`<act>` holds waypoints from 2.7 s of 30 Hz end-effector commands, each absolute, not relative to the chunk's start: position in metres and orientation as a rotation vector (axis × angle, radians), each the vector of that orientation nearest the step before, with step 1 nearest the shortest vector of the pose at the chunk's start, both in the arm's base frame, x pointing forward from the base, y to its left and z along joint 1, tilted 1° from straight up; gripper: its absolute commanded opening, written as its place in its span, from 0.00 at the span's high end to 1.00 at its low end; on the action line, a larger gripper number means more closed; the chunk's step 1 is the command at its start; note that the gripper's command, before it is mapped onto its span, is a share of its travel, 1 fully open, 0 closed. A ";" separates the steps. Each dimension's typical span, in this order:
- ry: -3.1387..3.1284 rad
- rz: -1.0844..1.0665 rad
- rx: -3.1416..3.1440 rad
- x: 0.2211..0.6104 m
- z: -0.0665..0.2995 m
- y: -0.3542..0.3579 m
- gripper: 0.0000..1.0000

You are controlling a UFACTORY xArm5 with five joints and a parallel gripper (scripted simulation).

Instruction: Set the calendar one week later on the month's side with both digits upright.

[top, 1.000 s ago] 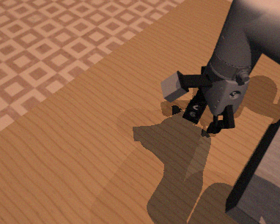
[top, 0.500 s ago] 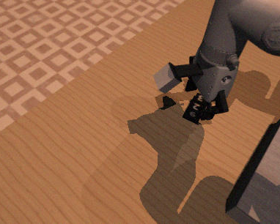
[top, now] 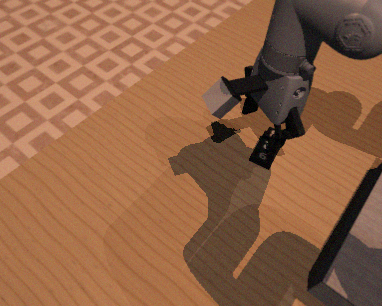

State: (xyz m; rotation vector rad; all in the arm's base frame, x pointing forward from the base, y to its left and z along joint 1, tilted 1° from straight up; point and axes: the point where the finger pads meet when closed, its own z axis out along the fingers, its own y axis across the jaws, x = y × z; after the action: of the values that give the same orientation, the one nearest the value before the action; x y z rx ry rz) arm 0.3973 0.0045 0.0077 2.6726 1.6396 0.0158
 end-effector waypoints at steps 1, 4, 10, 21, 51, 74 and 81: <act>1.700 0.016 2.634 0.403 0.008 0.003 0.00; 1.793 0.015 2.571 0.411 0.008 -0.002 0.00; 1.793 0.015 2.571 0.424 0.008 -0.009 0.00; 1.939 0.015 2.461 0.448 0.009 -0.023 0.00; 2.210 0.013 2.218 0.497 0.007 -0.049 0.00; 2.210 0.013 2.218 0.498 -0.020 -0.049 0.00; 2.210 0.013 2.218 0.498 -0.020 -0.049 0.00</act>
State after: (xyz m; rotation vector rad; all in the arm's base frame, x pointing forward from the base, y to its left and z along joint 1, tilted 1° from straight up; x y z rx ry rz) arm 0.4967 -0.0493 -0.0213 2.2205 2.2124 0.0090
